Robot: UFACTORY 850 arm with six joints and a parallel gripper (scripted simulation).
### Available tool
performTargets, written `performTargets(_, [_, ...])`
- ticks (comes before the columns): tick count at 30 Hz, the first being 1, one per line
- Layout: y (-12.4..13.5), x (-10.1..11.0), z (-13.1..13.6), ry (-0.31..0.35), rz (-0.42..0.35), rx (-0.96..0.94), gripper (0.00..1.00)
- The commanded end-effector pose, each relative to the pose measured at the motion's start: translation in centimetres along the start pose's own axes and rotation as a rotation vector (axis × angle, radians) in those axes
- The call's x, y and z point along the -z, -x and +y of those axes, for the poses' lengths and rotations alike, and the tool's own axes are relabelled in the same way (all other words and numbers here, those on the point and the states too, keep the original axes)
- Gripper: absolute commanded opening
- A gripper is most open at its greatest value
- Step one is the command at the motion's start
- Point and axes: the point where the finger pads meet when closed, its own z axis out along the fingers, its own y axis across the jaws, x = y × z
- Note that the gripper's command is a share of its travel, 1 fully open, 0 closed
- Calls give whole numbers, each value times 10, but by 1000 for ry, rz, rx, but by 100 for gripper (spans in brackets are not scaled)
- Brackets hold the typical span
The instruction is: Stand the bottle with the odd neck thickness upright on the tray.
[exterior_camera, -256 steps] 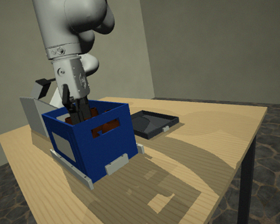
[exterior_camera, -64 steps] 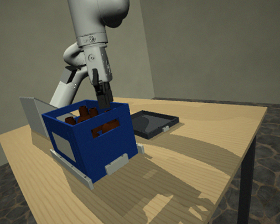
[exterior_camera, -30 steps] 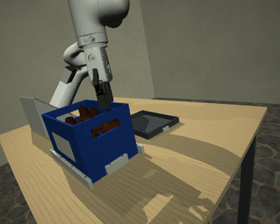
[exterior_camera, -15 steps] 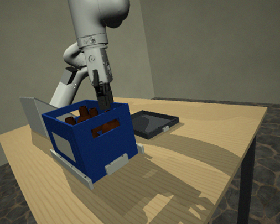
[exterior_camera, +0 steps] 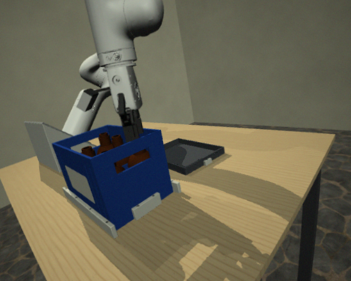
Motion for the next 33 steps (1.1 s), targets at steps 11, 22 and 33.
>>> performTargets(11, [1,-13,-1,-2,-1,1,65])
performTargets(22, [1,-21,-1,-2,-1,1,65])
performTargets(33, [1,-24,-1,-2,-1,1,65])
